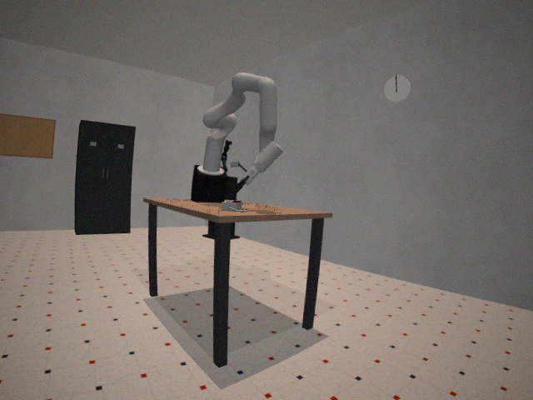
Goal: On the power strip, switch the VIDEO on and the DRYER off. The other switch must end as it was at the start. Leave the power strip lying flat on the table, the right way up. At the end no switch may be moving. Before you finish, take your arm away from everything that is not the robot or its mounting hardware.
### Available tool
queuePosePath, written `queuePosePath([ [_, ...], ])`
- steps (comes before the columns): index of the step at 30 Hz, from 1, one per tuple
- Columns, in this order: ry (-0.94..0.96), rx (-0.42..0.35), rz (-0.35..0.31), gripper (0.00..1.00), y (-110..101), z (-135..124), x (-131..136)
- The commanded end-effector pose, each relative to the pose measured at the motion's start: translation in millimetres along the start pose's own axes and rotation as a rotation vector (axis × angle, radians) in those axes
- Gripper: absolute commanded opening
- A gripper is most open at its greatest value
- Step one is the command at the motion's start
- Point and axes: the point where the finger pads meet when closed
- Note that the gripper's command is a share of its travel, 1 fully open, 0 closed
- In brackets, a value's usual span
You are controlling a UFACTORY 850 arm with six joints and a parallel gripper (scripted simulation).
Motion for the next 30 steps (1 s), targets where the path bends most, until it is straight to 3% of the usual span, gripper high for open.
queuePosePath([
  [1, 0.001, -0.001, 0.001, 1.0, -0.6, -0.1, -0.5],
  [6, 0.012, -0.009, -0.006, 1.0, -0.9, 0.5, -0.1],
  [9, 0.127, -0.099, -0.069, 1.0, -5.1, 5.7, 3.2],
  [11, 0.127, -0.099, -0.069, 1.0, -5.1, 5.7, 3.2],
  [13, 0.275, -0.209, -0.141, 1.0, -13.9, 11.3, 4.6],
  [15, 0.283, -0.215, -0.145, 1.0, -13.9, 11.3, 4.6],
  [16, 0.355, -0.265, -0.175, 1.0, -20.6, 14.5, 3.6],
  [18, 0.377, -0.282, -0.185, 1.0, -20.6, 14.5, 3.6],
  [19, 0.452, -0.333, -0.214, 1.0, -28.4, 17.9, 0.9],
  [21, 0.475, -0.352, -0.224, 1.0, -28.4, 17.9, 0.9],
  [25, 0.645, -0.468, -0.281, 1.0, -45.4, 25.8, -8.3],
  [28, 0.662, -0.482, -0.288, 1.0, -45.4, 25.8, -8.3],
  [29, 0.74, -0.536, -0.311, 1.0, -53.0, 29.9, -13.7],
  [30, 0.74, -0.536, -0.311, 1.0, -53.0, 29.9, -13.7],
])
Point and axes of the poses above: the point where the finger pads meet when closed, its own y axis out along the fingers, its own x axis across the jaws, z = x × y, and after that the axes turned 6 degrees about y, right-handed
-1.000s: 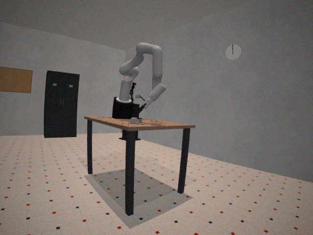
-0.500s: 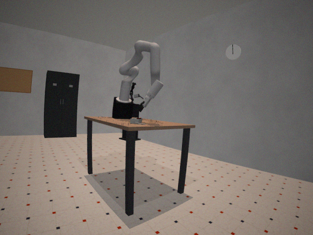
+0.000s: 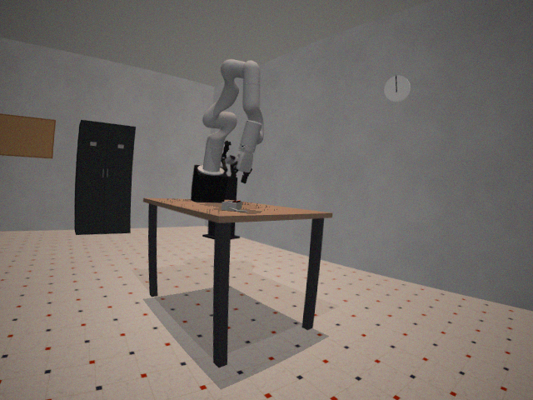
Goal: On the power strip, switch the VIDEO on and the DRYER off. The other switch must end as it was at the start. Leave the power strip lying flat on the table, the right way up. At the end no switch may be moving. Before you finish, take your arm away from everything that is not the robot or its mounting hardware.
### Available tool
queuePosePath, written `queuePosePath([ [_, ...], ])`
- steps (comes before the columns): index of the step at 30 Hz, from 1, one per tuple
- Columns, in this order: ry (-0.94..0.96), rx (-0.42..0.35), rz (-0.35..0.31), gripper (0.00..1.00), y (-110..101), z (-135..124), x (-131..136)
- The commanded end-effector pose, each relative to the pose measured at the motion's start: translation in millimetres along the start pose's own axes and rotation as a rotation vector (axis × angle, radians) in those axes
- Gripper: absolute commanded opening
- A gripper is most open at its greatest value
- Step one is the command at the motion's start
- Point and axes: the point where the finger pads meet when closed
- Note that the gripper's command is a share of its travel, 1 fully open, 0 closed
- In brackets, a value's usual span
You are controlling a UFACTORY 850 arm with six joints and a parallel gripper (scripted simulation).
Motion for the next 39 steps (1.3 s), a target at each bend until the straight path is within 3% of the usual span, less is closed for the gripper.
queuePosePath([
  [1, 0.181, -0.157, -0.07, 1.0, -20.4, -4.4, -6.5],
  [5, 0.258, -0.218, -0.092, 1.0, -31.1, -7.1, -11.9],
  [32, 0.249, -0.219, -0.092, 1.0, -31.0, -7.3, -12.1],
  [39, 0.136, -0.223, -0.08, 1.0, -28.2, -8.6, -13.5],
])
Point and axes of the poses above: the point where the finger pads meet when closed, its own y axis out along the fingers, its own x axis across the jaws, z = x × y, and after that the axes turned 6 degrees about y, right-handed
